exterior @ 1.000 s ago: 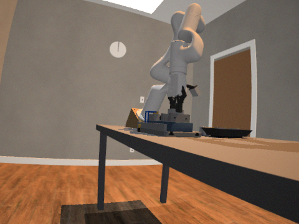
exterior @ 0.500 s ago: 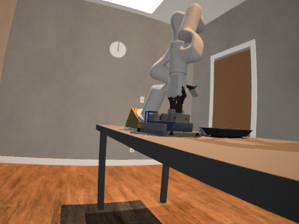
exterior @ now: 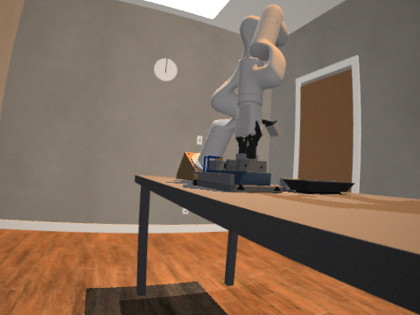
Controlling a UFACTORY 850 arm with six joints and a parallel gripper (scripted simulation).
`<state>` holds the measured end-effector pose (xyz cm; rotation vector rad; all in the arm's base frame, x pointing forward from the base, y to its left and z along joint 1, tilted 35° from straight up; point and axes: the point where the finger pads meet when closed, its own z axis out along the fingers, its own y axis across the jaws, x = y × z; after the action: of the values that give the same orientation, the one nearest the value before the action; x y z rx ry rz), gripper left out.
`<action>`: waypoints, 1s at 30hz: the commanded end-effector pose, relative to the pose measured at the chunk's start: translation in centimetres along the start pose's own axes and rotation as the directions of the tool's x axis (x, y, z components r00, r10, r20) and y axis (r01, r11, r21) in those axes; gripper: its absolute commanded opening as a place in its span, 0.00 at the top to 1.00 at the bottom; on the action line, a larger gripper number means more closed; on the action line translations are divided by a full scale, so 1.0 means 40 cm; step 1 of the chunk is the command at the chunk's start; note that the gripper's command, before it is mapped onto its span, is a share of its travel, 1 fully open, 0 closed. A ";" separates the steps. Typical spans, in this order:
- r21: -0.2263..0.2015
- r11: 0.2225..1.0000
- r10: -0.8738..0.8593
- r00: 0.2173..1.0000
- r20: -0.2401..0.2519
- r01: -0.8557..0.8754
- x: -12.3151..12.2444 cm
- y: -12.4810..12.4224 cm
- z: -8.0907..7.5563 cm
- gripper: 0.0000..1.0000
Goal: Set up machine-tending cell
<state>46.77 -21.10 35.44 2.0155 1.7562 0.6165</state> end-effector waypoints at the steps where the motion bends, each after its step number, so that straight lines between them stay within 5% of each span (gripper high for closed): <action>1: -0.002 1.000 0.000 1.000 0.001 0.000 0.000 0.002 -0.001 1.00; 2: -0.002 1.000 0.000 1.000 0.001 0.000 0.000 0.002 -0.001 1.00; 3: -0.002 1.000 0.000 1.000 0.001 0.000 0.000 0.002 -0.001 0.31; 30: -0.002 1.000 0.000 1.000 0.001 0.000 0.000 0.002 -0.001 0.31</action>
<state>46.78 -21.10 35.44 2.0155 1.7562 0.6165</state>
